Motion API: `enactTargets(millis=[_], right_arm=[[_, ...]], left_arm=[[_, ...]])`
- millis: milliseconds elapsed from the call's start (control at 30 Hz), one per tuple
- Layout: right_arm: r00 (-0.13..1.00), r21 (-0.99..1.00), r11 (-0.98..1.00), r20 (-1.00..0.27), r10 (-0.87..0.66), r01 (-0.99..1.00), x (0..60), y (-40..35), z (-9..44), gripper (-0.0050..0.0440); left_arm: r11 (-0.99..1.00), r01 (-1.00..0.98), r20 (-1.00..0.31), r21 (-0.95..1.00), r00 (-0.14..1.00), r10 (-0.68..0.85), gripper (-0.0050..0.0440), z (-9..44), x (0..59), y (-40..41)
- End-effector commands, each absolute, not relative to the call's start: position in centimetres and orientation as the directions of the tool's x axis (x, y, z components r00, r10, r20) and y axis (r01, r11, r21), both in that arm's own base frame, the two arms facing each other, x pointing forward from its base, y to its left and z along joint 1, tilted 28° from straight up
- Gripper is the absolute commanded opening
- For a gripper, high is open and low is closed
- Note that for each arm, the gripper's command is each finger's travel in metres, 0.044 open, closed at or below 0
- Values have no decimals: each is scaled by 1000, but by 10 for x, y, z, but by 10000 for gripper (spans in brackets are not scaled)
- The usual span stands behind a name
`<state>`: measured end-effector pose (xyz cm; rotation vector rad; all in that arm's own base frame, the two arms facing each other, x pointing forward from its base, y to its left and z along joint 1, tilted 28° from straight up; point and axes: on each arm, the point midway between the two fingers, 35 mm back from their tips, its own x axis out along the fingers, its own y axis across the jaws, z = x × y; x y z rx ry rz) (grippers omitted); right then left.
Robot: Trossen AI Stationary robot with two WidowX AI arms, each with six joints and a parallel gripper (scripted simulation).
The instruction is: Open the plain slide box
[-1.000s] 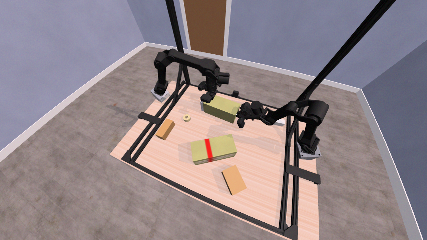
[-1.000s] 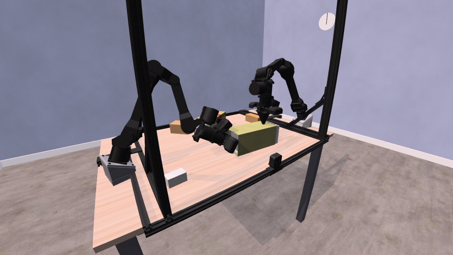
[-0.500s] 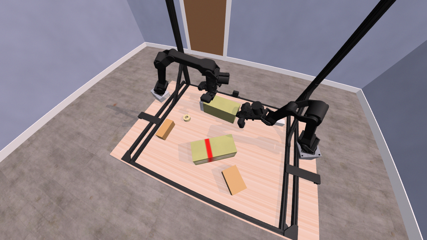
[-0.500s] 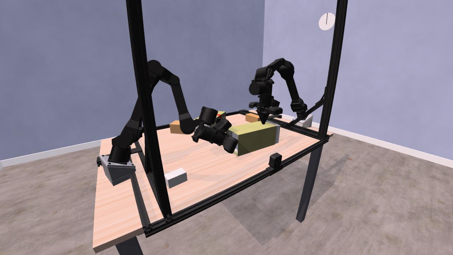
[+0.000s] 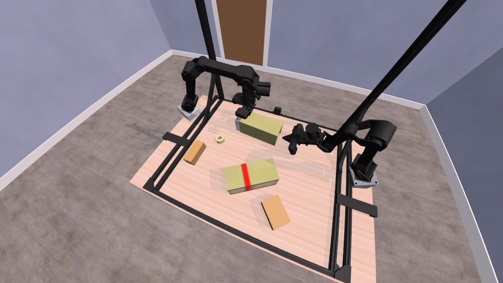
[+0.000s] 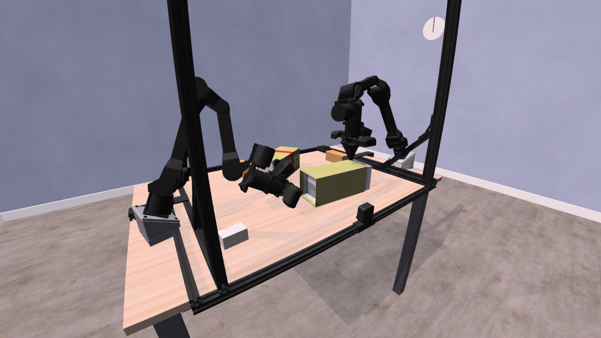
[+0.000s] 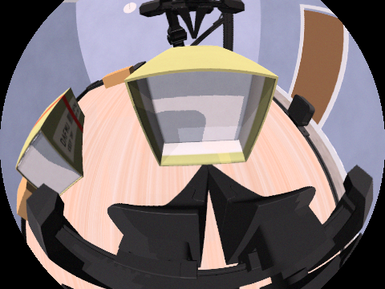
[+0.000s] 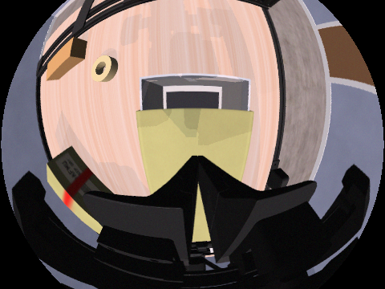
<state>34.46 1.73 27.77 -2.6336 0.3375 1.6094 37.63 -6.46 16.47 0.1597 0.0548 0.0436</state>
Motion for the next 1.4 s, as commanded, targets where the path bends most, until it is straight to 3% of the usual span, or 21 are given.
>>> enactTargets(millis=[0, 500, 833, 900, 1067, 1367], right_arm=[[445, 81, -975, -880, -167, -206, 341, 19, 289, 0], [445, 81, -975, -880, -167, -206, 341, 19, 289, 0], [446, 79, -976, -880, -164, -203, 341, 19, 289, 0], [446, 79, -976, -880, -164, -203, 341, 19, 289, 0], [446, 79, -976, -880, -164, -203, 341, 19, 289, 0], [446, 79, -976, -880, -164, -203, 341, 19, 289, 0]], left_arm=[[985, -43, -55, 165, 997, 52, 0, 163, 374, -64], [985, -43, -55, 165, 997, 52, 0, 216, 348, -74], [986, -38, -48, 163, 998, 47, 240, 208, 351, -73], [986, -38, -48, 163, 998, 47, 240, 208, 351, -73], [986, -38, -48, 163, 998, 47, 360, 208, 351, -73], [986, -38, -48, 163, 998, 47, 360, 208, 351, -73]])
